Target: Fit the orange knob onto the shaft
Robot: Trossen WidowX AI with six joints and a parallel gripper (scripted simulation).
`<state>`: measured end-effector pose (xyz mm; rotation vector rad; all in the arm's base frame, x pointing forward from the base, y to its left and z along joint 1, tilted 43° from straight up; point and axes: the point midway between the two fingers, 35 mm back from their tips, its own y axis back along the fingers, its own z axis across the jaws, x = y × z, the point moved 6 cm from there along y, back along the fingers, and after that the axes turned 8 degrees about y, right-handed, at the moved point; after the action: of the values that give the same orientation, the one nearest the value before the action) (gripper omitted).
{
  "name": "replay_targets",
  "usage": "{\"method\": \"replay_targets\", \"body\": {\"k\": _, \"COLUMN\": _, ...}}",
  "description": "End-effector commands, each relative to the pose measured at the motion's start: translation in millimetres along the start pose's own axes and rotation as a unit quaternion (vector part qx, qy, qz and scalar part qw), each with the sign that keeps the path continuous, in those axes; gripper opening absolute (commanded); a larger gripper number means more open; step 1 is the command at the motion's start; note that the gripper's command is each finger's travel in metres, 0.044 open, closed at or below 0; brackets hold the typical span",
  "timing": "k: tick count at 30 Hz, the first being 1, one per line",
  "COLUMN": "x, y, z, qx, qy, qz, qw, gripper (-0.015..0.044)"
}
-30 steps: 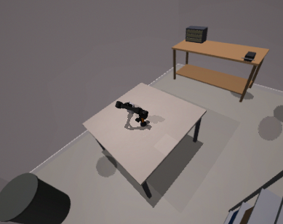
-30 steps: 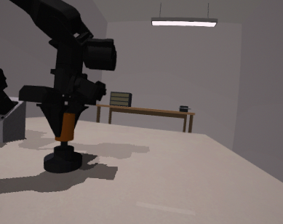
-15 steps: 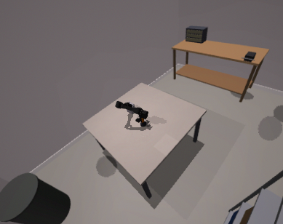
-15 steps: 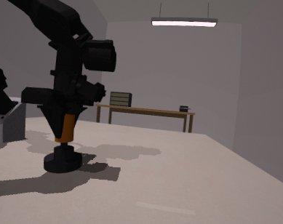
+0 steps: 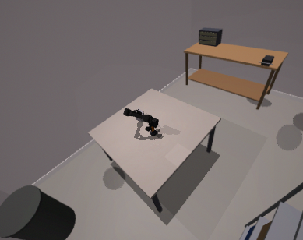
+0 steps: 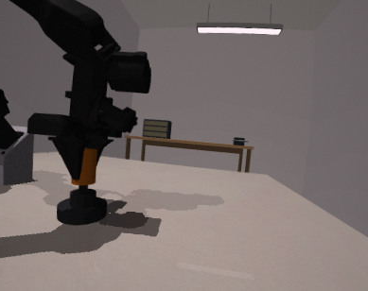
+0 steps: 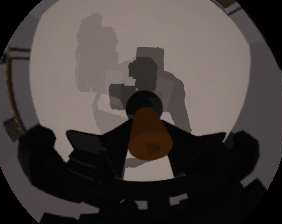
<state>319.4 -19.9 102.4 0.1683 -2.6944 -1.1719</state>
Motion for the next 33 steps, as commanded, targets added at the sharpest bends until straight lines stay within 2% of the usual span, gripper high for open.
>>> {"method": "replay_targets", "body": {"k": 1, "x": -0.1, "y": -0.8, "z": 0.2, "qx": 0.002, "qy": 0.002, "qz": 0.000, "qw": 1.000, "gripper": 0.0000}}
{"method": "replay_targets", "body": {"k": 8, "x": -0.7, "y": 4.2, "z": -0.2, "qx": 0.002, "qy": 0.006, "qz": 0.000, "qw": 1.000, "gripper": 0.0000}}
{"method": "replay_targets", "body": {"k": 15, "x": -0.9, "y": 2.5, "z": 0.0, "qx": 0.002, "qy": 0.105, "qz": 0.000, "qw": 0.995, "gripper": 0.0000}}
{"method": "replay_targets", "body": {"k": 33, "x": -0.5, "y": -0.2, "z": -0.2, "qx": 0.002, "qy": 0.106, "qz": 0.000, "qw": 0.994, "gripper": 0.0000}}
